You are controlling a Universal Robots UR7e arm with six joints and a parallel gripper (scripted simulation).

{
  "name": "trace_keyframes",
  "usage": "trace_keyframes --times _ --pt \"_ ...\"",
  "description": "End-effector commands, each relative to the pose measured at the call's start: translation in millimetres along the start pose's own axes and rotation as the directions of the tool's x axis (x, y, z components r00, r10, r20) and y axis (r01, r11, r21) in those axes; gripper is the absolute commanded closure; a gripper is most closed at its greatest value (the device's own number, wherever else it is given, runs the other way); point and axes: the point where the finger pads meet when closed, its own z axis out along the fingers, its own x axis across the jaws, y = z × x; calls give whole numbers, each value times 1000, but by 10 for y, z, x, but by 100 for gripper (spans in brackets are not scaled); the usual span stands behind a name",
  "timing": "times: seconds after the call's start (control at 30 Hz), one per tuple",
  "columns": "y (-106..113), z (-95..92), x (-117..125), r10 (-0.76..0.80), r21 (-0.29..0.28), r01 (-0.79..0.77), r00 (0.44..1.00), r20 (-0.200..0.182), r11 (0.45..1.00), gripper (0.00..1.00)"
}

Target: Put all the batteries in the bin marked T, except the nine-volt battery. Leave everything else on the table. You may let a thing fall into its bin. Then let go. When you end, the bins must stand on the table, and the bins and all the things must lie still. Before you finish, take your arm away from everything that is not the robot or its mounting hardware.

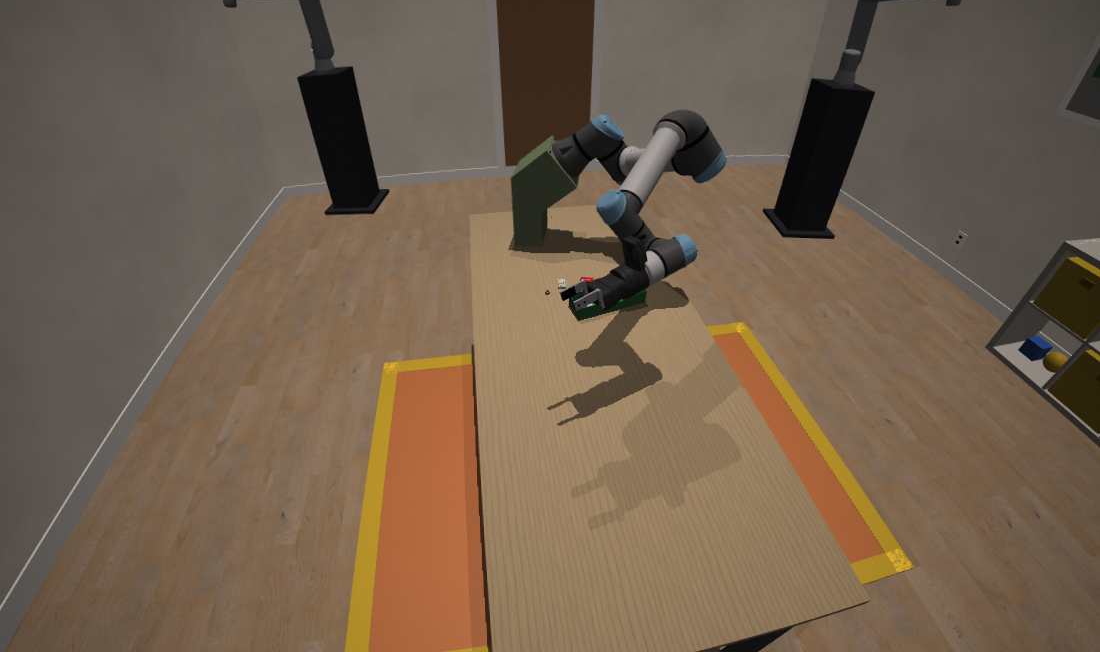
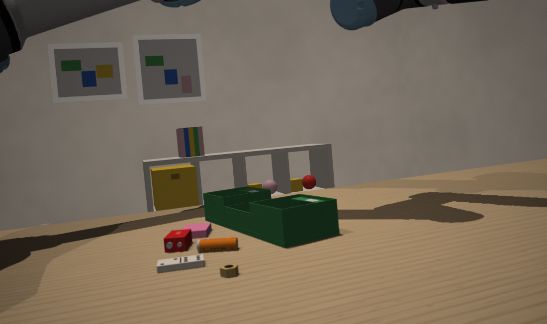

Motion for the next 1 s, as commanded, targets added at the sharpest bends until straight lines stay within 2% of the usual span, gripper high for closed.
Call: trace_keyframes --times 0.0,0.53,0.57,0.97 --pt "-13 -3 -6 1 1 -1 1000 1 1000 0" --pt "-13 -3 -6 1 1 -1 1000 1 1000 0" --pt "67 12 11 1 1 -1 1000 1 1000 69" --pt "1029 190 217 2 1 -2 1000 1 1000 69"
